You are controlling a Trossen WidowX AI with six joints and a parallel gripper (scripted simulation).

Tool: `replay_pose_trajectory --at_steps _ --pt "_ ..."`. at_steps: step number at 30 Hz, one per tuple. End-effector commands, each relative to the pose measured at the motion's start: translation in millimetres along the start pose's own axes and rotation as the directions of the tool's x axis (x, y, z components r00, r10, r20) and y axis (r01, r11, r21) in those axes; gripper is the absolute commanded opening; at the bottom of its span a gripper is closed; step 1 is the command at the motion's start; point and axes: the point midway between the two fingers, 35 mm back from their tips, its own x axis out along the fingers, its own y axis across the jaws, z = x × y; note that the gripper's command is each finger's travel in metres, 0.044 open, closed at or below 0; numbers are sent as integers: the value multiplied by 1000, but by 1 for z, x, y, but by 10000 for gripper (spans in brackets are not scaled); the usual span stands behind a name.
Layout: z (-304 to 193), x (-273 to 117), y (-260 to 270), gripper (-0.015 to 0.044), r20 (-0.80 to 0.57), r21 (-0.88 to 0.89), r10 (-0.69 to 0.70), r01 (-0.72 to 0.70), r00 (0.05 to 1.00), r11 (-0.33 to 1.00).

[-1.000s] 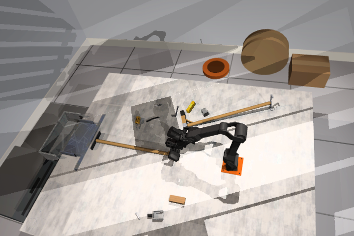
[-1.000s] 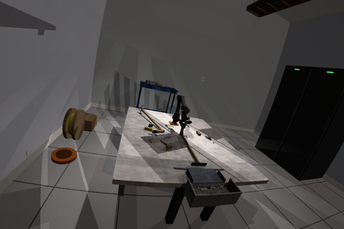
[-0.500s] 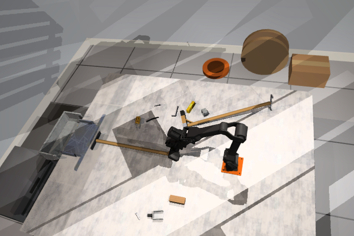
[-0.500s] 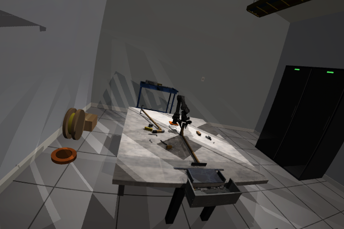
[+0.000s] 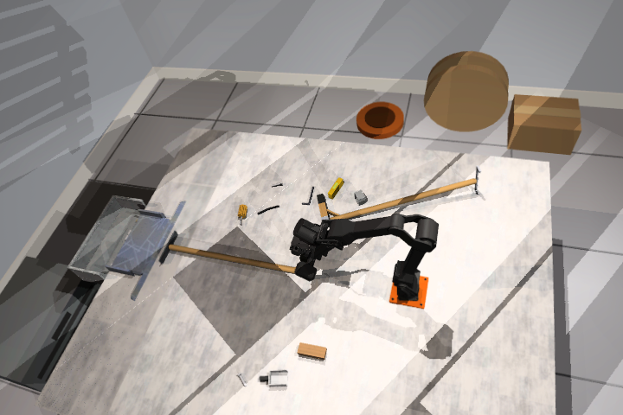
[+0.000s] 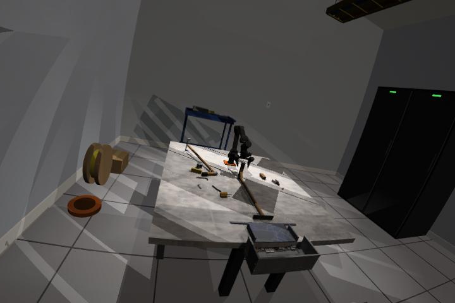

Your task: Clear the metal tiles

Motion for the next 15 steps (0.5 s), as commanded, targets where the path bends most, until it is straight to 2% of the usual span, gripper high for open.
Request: replay_pose_trajectory --at_steps 1,15 --pt "7 -10 0 440 9 1 -1 1 1000 1000" --pt "23 -49 0 440 8 1 0 0 1000 1000"
